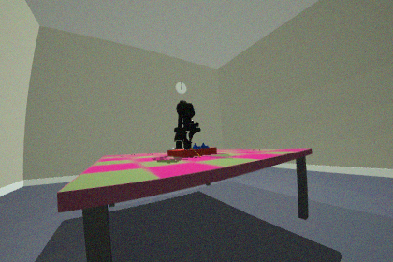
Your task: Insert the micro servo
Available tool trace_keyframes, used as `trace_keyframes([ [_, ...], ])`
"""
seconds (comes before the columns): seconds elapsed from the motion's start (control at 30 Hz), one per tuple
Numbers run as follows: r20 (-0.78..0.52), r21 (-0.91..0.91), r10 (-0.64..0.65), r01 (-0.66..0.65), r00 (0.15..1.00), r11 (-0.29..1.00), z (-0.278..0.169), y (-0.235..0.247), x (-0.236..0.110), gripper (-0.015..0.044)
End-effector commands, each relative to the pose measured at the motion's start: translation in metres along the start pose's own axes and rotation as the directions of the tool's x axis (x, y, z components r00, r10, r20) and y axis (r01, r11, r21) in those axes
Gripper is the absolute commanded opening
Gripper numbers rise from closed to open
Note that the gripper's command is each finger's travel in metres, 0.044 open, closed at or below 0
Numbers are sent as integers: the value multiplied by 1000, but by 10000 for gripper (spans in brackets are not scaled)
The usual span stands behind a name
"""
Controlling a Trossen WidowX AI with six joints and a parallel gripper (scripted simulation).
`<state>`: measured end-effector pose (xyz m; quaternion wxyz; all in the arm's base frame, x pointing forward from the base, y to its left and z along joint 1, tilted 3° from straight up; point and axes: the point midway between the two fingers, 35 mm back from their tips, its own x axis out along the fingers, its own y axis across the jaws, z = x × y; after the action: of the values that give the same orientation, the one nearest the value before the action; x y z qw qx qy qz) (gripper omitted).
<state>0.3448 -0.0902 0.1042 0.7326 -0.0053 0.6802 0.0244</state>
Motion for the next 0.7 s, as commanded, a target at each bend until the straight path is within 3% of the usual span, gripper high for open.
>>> trace_keyframes([
  [0.0,0,5,-1,1,1000,1000,0,0,4,0],
  [0.67,0,5,-1,1,1000,1000,0,0,24,0],
])
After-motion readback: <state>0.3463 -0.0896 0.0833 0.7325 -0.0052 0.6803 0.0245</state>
